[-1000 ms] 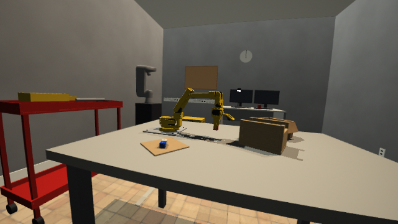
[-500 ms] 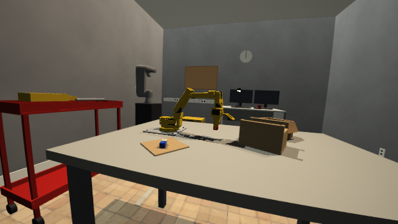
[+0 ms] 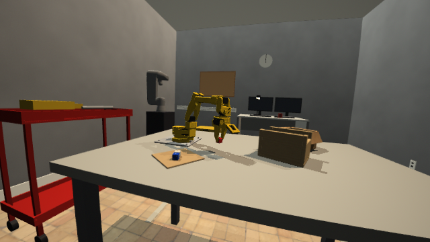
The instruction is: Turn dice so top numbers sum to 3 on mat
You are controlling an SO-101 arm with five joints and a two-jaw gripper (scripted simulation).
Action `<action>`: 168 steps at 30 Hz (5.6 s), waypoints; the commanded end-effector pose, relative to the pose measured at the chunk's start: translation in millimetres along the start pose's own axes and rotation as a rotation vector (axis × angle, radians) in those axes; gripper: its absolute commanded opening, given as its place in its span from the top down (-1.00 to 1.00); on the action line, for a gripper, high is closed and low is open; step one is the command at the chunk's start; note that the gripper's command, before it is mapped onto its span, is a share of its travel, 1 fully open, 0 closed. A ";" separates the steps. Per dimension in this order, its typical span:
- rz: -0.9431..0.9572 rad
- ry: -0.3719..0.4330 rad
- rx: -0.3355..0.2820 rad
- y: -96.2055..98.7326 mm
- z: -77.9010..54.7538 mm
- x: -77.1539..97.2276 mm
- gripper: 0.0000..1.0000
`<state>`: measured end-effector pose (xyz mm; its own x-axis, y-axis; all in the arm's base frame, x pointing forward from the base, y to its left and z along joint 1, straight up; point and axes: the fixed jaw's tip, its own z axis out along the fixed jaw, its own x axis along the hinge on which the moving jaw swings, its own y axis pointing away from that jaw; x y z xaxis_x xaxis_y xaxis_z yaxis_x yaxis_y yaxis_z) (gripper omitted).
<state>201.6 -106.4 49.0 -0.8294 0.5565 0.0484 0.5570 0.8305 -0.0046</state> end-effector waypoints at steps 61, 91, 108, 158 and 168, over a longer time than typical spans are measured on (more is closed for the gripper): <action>0.736 -0.048 -0.021 -141.2 11.3 70.4 1.00; 0.736 -0.048 -0.021 -141.1 23.1 69.8 1.00; 0.736 -0.048 -0.021 -141.0 29.0 69.6 1.00; 0.736 -0.048 -0.021 -140.8 46.5 68.7 1.00; 0.736 -0.048 -0.021 -140.8 47.1 68.7 1.00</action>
<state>67.0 -187.1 10.5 -0.2440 0.9695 -0.0246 0.9698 0.2440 0.0004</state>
